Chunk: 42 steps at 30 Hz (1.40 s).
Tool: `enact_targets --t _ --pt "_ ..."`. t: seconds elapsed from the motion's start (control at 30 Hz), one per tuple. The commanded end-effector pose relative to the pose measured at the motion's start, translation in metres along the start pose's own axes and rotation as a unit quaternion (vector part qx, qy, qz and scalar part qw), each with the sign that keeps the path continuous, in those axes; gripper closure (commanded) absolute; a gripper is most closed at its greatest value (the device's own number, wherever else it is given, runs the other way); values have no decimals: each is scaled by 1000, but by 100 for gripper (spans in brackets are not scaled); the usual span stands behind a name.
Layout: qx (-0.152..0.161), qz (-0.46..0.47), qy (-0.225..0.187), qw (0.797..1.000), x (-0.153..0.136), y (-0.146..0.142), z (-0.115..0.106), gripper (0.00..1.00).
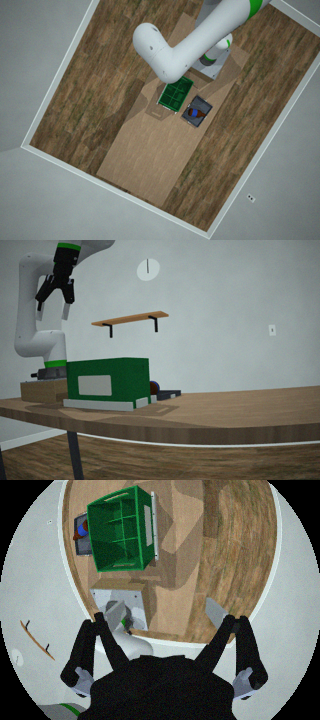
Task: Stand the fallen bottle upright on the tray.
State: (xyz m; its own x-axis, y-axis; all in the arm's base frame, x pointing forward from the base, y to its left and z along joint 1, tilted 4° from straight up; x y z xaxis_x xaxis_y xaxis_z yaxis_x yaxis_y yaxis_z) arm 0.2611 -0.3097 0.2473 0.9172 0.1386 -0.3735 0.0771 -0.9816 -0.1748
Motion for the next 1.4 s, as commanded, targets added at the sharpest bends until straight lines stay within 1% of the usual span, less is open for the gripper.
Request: enact_targets --t 0.0,0.03,0.1,0.13,0.17,0.2,0.23,0.3,0.33,0.37,0.4,0.47,0.53,0.57,0.6,0.63,0.67,0.7,0.8,0.87,0.9,0.93,0.97,1.0,1.03,1.07,1.1,1.13,1.17,1.2,1.3,1.33,1.37 --pt "-16 -66 2 998 22 -33 9 0" --pt "-24 -95 3 995 33 -48 13 0" --pt "-31 -127 4 991 44 -64 17 0" --pt "-32 -128 4 991 45 -65 17 0" --pt "-40 -161 5 986 57 -81 21 0" --pt "-40 -164 5 986 58 -83 22 0" --pt "-48 -193 6 980 68 -98 26 0" --pt "-48 -193 6 980 68 -98 26 0" --pt "-50 -202 6 978 72 -103 27 0" --pt "-60 -242 7 968 86 -124 32 0" --pt "-65 -264 8 962 95 -135 35 0" --pt "-71 -285 8 956 102 -146 38 0" --pt "-80 -324 10 943 117 -167 43 0" --pt "-81 -328 10 941 118 -169 44 0" --pt "-88 -355 11 930 129 -183 48 0" --pt "-92 -371 11 924 135 -192 50 0" --pt "-92 -372 11 924 135 -193 50 0" --pt "-100 -401 12 910 147 -208 54 0" --pt "-111 -447 13 888 165 -234 61 0" --pt "-111 -447 13 888 165 -234 61 0" --pt "-114 -461 14 880 170 -242 63 0" --pt "-125 -502 15 855 187 -266 70 0" --pt "-125 -504 15 855 187 -267 70 0" --pt "-131 -526 16 840 197 -279 73 0" --pt "-134 -540 16 831 203 -288 75 0" --pt "-136 -547 16 826 206 -292 76 0" --pt "-141 -569 17 810 216 -305 80 0" --pt "-145 -583 17 799 222 -314 82 0" --pt "-146 -587 17 796 224 -317 83 0" --pt "-152 -612 18 776 235 -332 87 0" --pt "-162 -653 19 739 254 -359 94 0" --pt "-164 -660 20 733 257 -364 96 0" --pt "-169 -681 20 712 268 -378 100 0"
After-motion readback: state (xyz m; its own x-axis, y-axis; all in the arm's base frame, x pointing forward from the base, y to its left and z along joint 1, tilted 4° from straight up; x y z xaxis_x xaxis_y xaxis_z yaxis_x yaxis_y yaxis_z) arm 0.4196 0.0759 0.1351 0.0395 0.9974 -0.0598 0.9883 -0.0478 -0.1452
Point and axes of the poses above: the point where the finger pads meet when closed, its own z axis out along the fingers, its own y axis across the jaws, x = y × z, the point moved 2 cm from there along -z, back along the fingers, and after that the axes turned 10 degrees about -z, right-handed, at the moved point
